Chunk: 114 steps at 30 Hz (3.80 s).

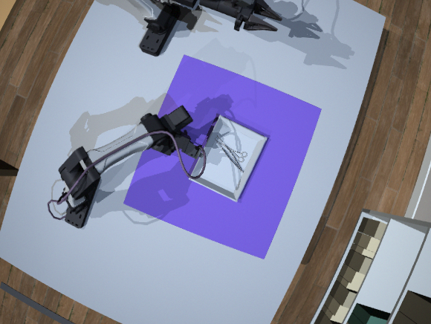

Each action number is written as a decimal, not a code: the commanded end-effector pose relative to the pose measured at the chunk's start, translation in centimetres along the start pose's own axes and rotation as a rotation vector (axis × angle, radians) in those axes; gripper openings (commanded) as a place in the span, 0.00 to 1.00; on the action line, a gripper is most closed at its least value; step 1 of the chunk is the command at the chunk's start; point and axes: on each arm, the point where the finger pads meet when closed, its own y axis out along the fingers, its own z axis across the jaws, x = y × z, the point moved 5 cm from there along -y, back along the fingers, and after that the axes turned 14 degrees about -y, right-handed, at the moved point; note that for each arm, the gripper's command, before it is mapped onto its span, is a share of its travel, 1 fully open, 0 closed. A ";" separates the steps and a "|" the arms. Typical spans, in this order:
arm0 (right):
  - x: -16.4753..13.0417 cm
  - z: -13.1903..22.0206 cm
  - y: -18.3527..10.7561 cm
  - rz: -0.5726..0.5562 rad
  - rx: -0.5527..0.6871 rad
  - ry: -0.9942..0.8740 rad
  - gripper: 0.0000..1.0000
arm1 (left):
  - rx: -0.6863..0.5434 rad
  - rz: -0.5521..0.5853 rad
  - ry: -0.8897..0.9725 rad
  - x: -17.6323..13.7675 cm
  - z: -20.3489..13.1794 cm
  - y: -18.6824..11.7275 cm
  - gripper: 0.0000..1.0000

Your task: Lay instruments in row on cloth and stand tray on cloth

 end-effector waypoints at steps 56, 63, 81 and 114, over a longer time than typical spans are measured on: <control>0.2 0.7 -0.2 -0.022 0.028 0.006 0.32 | -0.006 -0.021 -0.001 0.7 -0.2 -0.2 0.33; -0.4 0.2 -2.9 -0.011 0.005 0.004 0.32 | -0.006 -0.021 -0.001 0.7 -0.2 -0.2 0.33; 0.3 0.3 -4.5 -0.052 0.033 -0.005 0.32 | -0.006 -0.021 -0.001 0.7 -0.2 -0.2 0.33; 10.4 -10.5 -13.6 -0.572 0.256 0.004 0.33 | -0.006 -0.021 -0.001 0.7 -0.2 -0.2 0.33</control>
